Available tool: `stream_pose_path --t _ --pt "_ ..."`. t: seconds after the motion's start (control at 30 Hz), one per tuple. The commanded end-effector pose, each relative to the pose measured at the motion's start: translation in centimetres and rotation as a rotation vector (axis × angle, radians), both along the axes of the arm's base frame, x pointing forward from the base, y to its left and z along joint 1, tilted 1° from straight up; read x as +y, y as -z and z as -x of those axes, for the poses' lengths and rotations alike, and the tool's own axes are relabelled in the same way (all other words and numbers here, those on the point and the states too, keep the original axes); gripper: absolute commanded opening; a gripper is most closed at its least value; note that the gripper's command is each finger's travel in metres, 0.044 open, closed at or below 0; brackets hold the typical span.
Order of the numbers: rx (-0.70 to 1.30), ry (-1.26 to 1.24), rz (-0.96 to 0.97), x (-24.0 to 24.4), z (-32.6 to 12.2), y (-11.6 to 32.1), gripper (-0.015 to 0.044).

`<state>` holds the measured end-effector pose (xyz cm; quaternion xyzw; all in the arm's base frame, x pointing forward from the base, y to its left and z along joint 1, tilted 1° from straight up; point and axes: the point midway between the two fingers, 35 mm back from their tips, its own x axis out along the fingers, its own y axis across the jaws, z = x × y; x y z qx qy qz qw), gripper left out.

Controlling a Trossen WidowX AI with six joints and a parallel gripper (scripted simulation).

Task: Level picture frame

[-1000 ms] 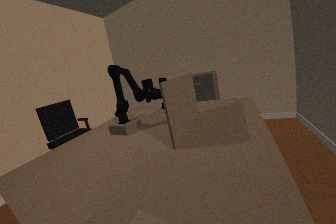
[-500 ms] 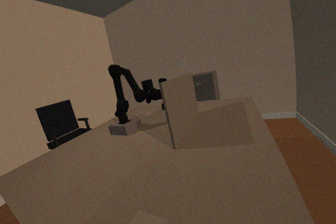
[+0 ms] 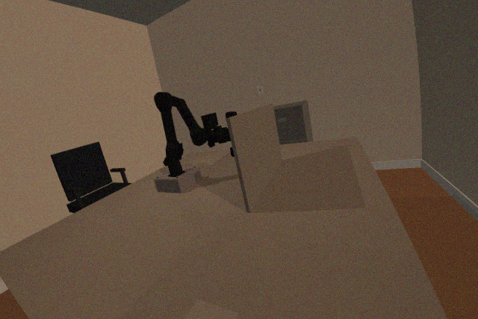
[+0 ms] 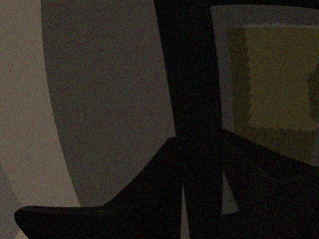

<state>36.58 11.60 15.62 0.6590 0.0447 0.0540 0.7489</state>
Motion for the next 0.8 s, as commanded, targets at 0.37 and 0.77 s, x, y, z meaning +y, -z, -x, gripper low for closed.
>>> stream_pose_path --t 0.37,0.77 --pt "0.01 -0.002 -0.079 -0.04 -0.03 0.08 0.0" --pt "0.019 -0.003 -0.147 -0.07 -0.05 0.16 0.0"
